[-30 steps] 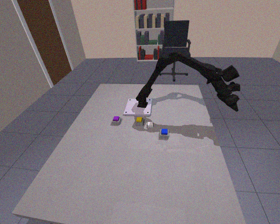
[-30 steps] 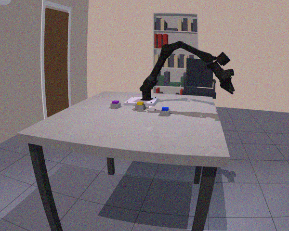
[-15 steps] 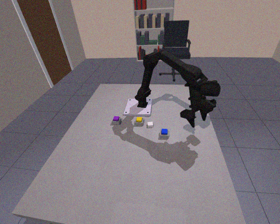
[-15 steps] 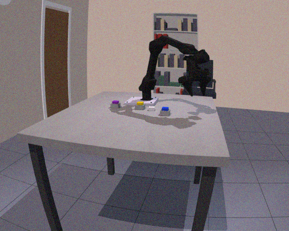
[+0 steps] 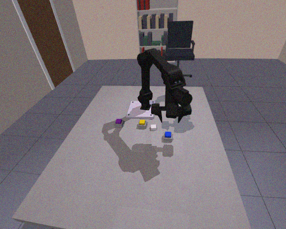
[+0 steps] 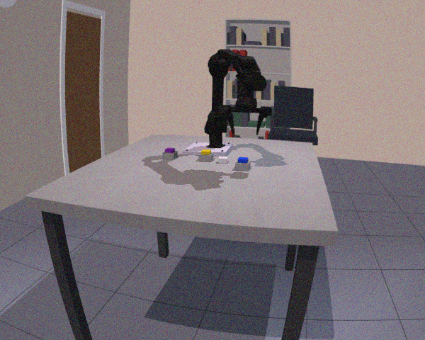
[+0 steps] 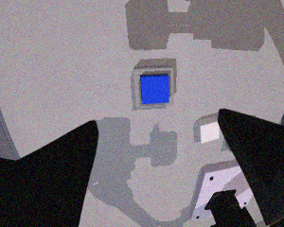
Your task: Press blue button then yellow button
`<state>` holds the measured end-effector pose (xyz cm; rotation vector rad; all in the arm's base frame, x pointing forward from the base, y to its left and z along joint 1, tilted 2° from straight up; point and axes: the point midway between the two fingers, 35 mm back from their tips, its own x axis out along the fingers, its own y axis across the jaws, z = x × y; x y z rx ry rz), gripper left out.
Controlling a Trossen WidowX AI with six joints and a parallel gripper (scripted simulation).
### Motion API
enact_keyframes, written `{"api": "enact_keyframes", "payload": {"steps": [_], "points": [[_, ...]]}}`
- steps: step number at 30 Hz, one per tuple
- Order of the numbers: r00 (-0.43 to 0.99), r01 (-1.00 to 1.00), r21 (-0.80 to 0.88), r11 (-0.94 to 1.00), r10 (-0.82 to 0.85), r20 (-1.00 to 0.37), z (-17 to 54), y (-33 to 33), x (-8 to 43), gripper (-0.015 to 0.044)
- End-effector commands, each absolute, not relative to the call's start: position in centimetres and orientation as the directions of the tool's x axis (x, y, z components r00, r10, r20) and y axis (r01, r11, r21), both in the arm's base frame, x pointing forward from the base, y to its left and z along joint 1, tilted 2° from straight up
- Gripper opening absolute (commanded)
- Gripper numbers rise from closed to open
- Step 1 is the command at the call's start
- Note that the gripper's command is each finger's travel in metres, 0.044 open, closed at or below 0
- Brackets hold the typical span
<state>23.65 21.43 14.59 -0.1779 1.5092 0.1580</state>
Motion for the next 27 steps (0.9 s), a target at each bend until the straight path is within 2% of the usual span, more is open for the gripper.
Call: {"api": "enact_keyframes", "payload": {"steps": [1, 2, 9, 16, 27], "points": [[0.039, -0.182, -0.021, 0.983, -0.014, -0.999, 14.6, 20.8, 23.4, 0.0400], [0.039, -0.182, -0.021, 0.983, -0.014, -0.999, 14.6, 20.8, 23.4, 0.0400], [0.039, -0.182, -0.021, 0.983, -0.014, -0.999, 8.6, 20.7, 23.7, 0.0216], [0.039, -0.182, -0.021, 0.983, -0.014, -0.999, 8.4, 20.7, 23.6, 0.0032], [0.039, -0.182, -0.021, 0.983, -0.014, -0.999, 8.4, 20.7, 23.6, 0.0020]]}}
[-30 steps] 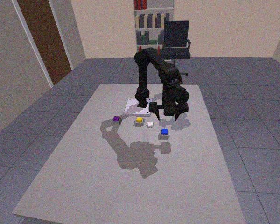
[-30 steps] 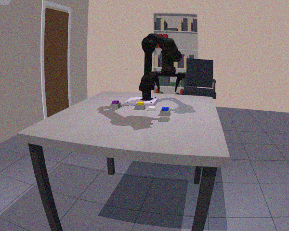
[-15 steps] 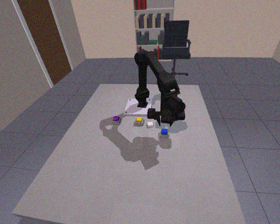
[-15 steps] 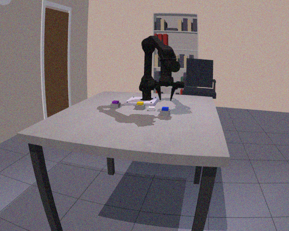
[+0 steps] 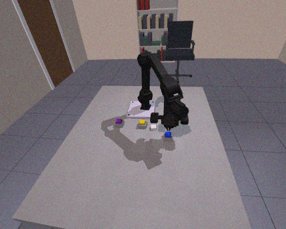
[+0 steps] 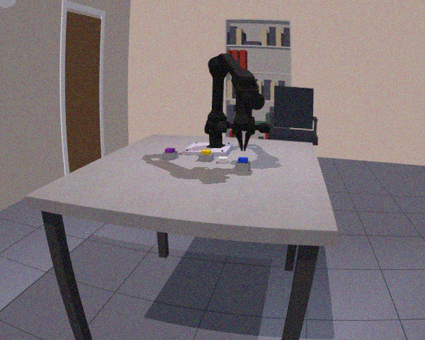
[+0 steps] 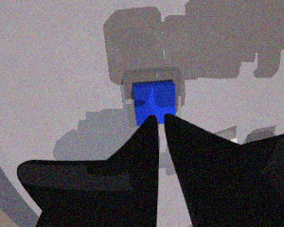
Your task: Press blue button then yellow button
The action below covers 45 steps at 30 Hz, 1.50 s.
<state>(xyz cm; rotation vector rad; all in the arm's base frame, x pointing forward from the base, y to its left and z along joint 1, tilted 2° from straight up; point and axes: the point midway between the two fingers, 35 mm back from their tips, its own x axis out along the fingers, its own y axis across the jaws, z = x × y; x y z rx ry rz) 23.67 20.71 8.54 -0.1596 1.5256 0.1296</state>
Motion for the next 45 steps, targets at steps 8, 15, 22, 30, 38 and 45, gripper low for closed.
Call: {"api": "enact_keyframes", "payload": {"steps": [8, 15, 22, 30, 38, 45], "points": [[0.040, -0.182, -0.021, 0.983, -0.014, -0.999, 7.6, 20.7, 23.7, 0.0020], [0.040, -0.182, -0.021, 0.983, -0.014, -0.999, 6.5, 20.7, 23.8, 0.0020], [0.039, -0.182, -0.021, 0.983, -0.014, -0.999, 5.4, 20.7, 23.8, 0.0020], [0.039, -0.182, -0.021, 0.983, -0.014, -0.999, 5.1, 20.7, 23.8, 0.0020], [0.039, -0.182, -0.021, 0.983, -0.014, -0.999, 5.1, 20.7, 23.8, 0.0020], [0.039, -0.182, -0.021, 0.983, -0.014, -0.999, 5.1, 20.7, 23.8, 0.0020]]}}
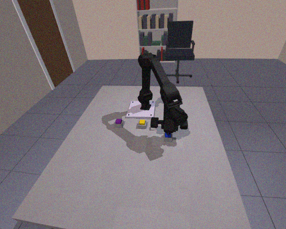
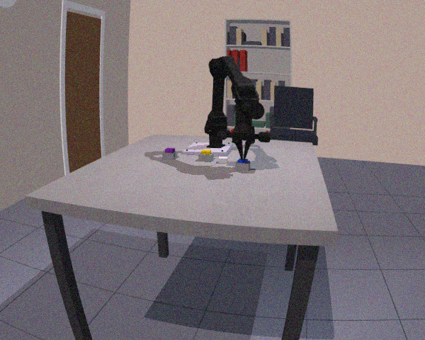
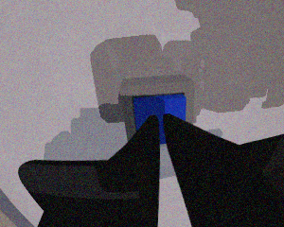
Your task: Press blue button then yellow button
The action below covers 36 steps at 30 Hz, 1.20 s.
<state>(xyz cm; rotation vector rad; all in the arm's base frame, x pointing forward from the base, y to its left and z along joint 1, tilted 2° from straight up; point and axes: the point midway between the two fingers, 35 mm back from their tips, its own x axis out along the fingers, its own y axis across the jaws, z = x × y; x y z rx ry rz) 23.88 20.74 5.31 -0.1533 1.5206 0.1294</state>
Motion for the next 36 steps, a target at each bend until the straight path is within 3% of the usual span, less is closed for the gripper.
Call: {"api": "enact_keyframes", "payload": {"steps": [1, 25, 36], "points": [[0.039, -0.182, -0.021, 0.983, -0.014, -0.999, 5.1, 20.7, 23.8, 0.0020], [0.039, -0.182, -0.021, 0.983, -0.014, -0.999, 14.7, 20.5, 23.4, 0.0020], [0.036, -0.182, -0.032, 0.983, -0.026, -0.999, 14.9, 4.6, 17.9, 0.0020]]}}
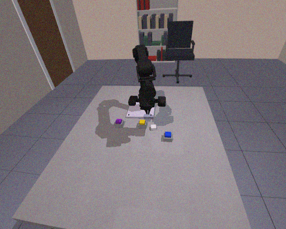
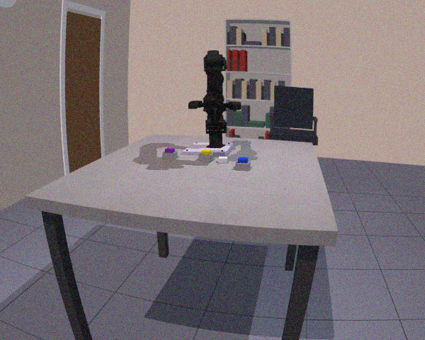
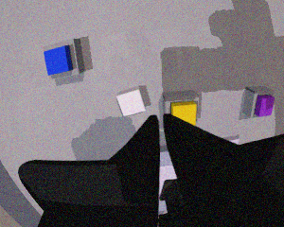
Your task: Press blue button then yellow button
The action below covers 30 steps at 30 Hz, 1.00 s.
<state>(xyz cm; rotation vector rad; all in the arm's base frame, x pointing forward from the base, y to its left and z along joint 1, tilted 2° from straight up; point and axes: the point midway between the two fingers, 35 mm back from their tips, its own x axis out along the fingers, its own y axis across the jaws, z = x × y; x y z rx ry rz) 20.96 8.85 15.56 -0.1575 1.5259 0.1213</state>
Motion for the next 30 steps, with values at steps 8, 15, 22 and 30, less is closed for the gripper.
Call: {"api": "enact_keyframes", "payload": {"steps": [8, 15, 22, 30], "points": [[0.036, -0.182, -0.033, 0.983, -0.027, -0.999, 14.6, 3.7, 17.2, 0.0020], [0.036, -0.182, -0.033, 0.983, -0.027, -0.999, 9.3, 3.5, 17.5, 0.0020], [0.036, -0.182, -0.033, 0.983, -0.027, -0.999, 8.4, 3.5, 17.4, 0.0020], [0.036, -0.182, -0.033, 0.983, -0.027, -0.999, 7.2, 3.5, 17.5, 0.0020]]}}
